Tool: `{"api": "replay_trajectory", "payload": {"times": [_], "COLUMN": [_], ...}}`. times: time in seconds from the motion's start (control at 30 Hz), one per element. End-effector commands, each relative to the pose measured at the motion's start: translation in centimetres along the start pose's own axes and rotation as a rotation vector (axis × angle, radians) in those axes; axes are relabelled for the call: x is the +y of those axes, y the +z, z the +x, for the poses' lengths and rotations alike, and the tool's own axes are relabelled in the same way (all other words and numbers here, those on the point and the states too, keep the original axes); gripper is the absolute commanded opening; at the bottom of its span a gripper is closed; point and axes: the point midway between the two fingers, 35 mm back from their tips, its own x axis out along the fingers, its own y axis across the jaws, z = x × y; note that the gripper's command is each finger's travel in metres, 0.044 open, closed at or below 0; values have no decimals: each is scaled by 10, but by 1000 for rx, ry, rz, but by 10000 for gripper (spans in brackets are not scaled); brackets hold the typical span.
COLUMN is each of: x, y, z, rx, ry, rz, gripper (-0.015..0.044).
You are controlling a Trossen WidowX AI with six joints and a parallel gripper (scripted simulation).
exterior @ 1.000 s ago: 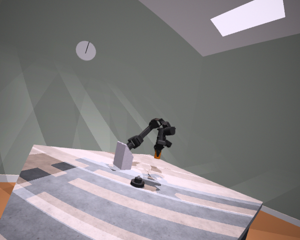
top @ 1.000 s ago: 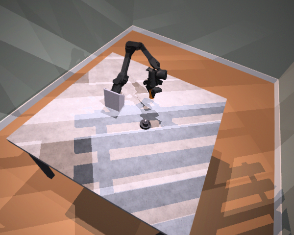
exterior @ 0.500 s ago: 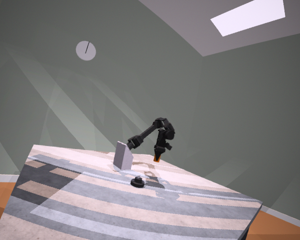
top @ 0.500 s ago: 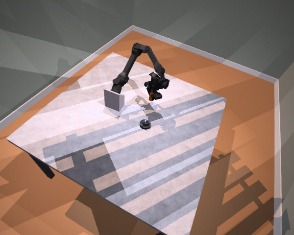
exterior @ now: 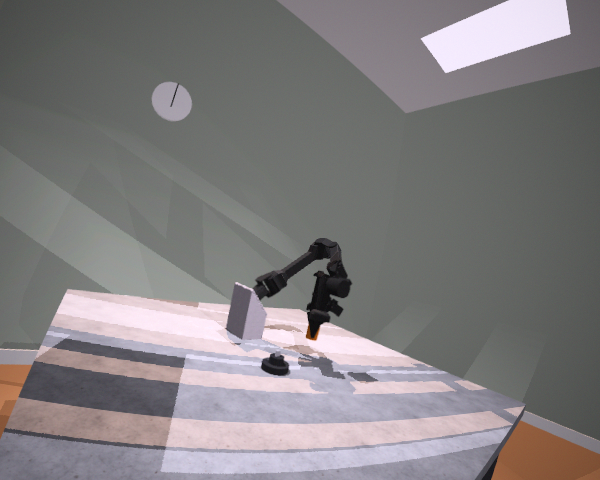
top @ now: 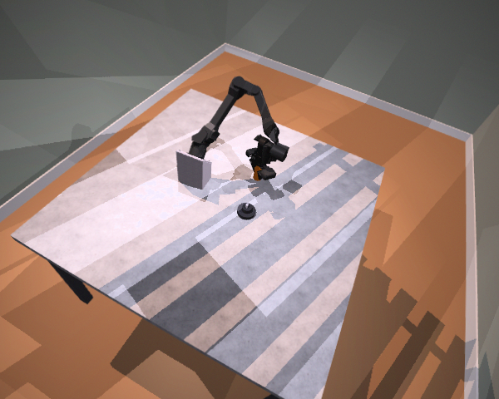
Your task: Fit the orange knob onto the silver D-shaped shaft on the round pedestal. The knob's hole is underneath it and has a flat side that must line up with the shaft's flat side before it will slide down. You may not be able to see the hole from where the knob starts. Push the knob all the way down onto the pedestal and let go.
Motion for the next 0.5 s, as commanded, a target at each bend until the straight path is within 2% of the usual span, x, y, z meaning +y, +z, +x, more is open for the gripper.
{"api": "replay_trajectory", "payload": {"times": [0.0,0.47], "x": [-2,-3], "y": [1,4], "z": [20,82], "rx": [-8,-20], "ry": [5,32], "rz": [9,4], "gripper": [0,0]}}
